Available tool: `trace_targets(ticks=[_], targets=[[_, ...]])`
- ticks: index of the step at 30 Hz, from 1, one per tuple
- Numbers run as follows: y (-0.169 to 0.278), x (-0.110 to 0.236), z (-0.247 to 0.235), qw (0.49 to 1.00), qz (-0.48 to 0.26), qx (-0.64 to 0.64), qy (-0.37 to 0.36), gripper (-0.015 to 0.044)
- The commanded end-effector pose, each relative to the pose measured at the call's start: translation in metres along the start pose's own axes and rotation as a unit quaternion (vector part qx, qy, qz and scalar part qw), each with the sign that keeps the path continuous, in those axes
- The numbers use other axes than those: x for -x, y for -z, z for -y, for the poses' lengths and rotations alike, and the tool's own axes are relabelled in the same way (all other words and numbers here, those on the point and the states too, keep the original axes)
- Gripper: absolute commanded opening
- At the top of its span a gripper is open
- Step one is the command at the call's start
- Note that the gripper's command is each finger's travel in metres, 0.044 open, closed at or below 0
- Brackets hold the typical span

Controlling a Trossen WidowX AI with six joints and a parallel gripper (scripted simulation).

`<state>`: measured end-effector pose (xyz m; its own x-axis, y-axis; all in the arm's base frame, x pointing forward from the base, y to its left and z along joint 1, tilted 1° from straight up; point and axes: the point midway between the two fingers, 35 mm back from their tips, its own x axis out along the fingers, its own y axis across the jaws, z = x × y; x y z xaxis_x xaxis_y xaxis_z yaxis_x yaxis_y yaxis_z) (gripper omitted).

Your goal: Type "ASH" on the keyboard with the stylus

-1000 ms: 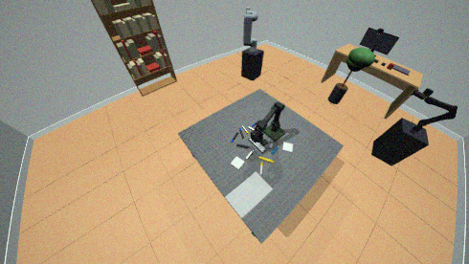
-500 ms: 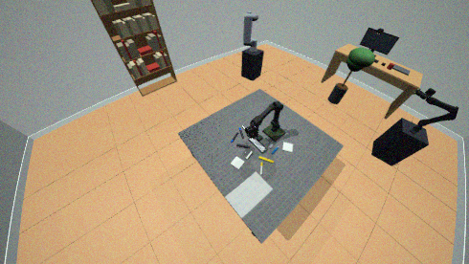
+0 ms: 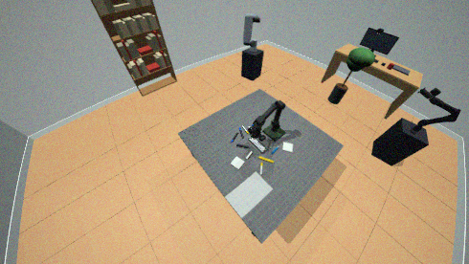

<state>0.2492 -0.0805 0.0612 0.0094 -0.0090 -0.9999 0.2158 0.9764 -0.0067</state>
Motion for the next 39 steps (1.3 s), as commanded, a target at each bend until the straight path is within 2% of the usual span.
trace_targets(ticks=[1, 11, 19, 32, 34, 37, 39], targets=[[0.009, -0.001, -0.006, 1.0, 0.0, -0.004, 0.0, 0.0], [0.009, -0.001, -0.008, 1.0, 0.0, -0.004, 0.0, 0.0], [0.008, 0.0, -0.086, 1.0, 0.0, -0.004, -0.004, 0.0], [0.009, 0.0, -0.088, 1.0, 0.0, -0.004, -0.004, 0.0], [0.008, 0.009, -0.088, 1.0, 0.0, -0.004, -0.004, 0.0], [0.008, 0.05, -0.088, 1.0, 0.0, -0.004, -0.004, 0.0], [0.009, 0.06, -0.088, 1.0, 0.0, -0.004, -0.004, 0.0]])
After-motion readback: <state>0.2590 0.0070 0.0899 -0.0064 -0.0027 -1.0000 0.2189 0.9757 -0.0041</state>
